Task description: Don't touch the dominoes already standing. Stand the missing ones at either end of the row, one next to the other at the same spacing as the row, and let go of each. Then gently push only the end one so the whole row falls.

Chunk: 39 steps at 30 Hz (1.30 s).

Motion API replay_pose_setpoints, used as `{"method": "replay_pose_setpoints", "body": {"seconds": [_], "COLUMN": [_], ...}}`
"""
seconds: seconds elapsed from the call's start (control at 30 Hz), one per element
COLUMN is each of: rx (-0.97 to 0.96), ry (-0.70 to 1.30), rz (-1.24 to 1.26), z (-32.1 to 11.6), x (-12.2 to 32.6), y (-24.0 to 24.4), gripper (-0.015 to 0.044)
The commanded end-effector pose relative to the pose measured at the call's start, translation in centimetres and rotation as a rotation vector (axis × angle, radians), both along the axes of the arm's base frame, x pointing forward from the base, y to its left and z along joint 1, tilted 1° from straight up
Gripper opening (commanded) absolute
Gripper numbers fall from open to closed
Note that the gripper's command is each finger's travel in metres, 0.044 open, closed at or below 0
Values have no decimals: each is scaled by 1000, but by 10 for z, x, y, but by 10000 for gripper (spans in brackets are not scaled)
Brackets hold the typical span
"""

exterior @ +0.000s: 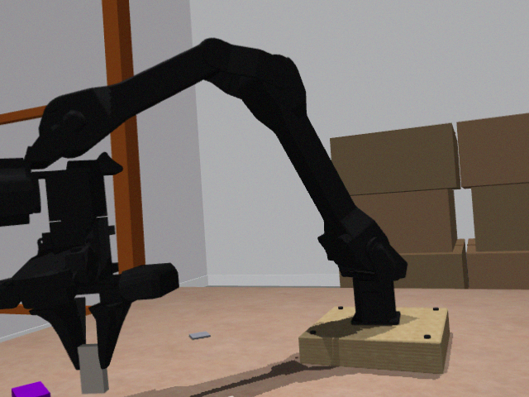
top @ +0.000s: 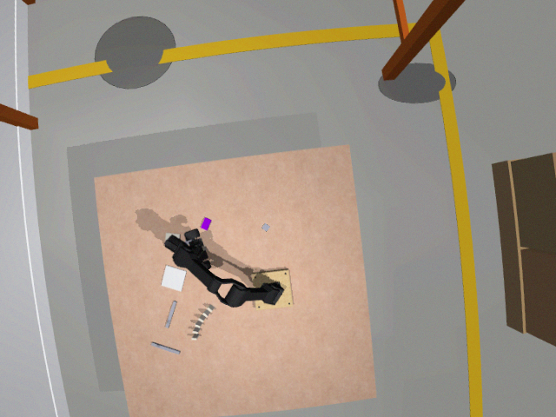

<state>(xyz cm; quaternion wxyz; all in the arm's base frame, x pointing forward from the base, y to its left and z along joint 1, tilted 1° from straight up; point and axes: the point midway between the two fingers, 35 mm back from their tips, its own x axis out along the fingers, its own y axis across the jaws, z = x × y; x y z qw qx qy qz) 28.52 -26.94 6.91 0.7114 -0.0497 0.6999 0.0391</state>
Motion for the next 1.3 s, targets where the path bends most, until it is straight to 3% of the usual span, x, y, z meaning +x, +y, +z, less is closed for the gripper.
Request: {"method": "replay_pose_setpoints", "body": {"seconds": [0.0, 0.13, 0.33, 0.6, 0.87, 1.27], "rx": [-22, -21, -20, -14, -12, -12], "ry": [-20, -22, -22, -17, -11, -11], "rz": [1, -1, 21, 267, 504, 522], "z": [58, 104, 106, 106, 99, 72], "x": [2, -5, 1, 34, 13, 16], "y": [-2, 5, 17, 152, 271, 279], "gripper": [107, 107, 107, 107, 107, 107]}}
